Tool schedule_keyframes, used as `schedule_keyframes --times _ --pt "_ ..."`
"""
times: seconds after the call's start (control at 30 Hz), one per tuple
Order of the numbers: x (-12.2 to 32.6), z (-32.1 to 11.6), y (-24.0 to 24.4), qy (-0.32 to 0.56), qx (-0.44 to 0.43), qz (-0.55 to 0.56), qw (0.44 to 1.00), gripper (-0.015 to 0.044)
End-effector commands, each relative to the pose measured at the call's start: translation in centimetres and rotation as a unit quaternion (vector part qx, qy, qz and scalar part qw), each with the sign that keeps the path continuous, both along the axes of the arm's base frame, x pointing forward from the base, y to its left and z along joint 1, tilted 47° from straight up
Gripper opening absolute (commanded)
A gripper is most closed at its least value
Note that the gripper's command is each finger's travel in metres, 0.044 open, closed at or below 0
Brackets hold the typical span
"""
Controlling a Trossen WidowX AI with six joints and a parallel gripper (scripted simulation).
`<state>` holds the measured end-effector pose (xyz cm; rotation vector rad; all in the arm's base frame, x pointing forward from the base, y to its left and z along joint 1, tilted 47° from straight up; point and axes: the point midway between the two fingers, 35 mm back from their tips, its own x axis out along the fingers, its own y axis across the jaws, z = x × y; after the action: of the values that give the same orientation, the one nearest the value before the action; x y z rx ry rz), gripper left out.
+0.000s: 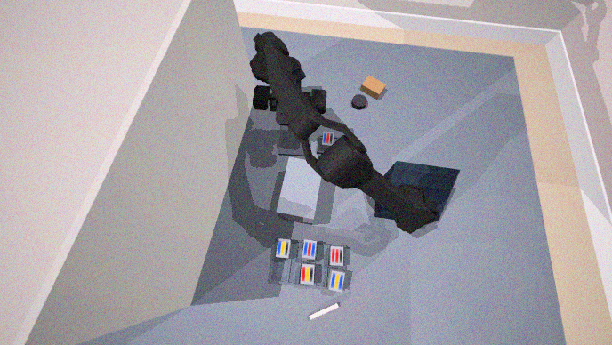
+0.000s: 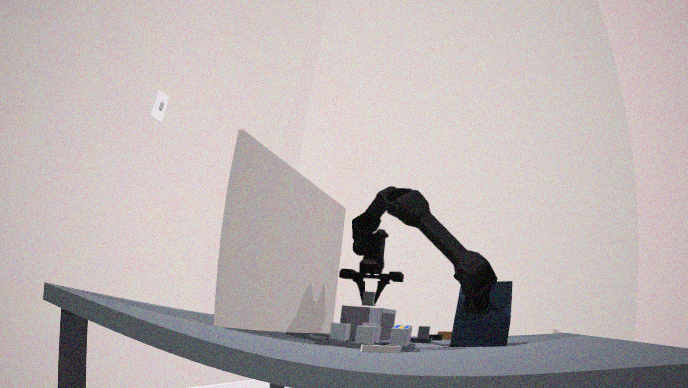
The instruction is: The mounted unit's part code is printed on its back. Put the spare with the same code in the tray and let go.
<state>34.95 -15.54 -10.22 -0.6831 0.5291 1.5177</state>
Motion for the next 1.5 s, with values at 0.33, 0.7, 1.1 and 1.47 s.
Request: schedule_keyframes --times 0.33,0.7,1.1,1.47 --pt "0.0 -1.0 1.1 0.003 0.004 -0.004 1.000 0.0000" --pt "0.0 -1.7 1.8 0.003 0.004 -0.004 1.000 0.0000" --pt "0.0 -2.4 2.6 0.003 0.004 -0.004 1.000 0.0000" --pt "0.0 -3.0 3.3 0.003 0.004 -0.004 1.000 0.0000"
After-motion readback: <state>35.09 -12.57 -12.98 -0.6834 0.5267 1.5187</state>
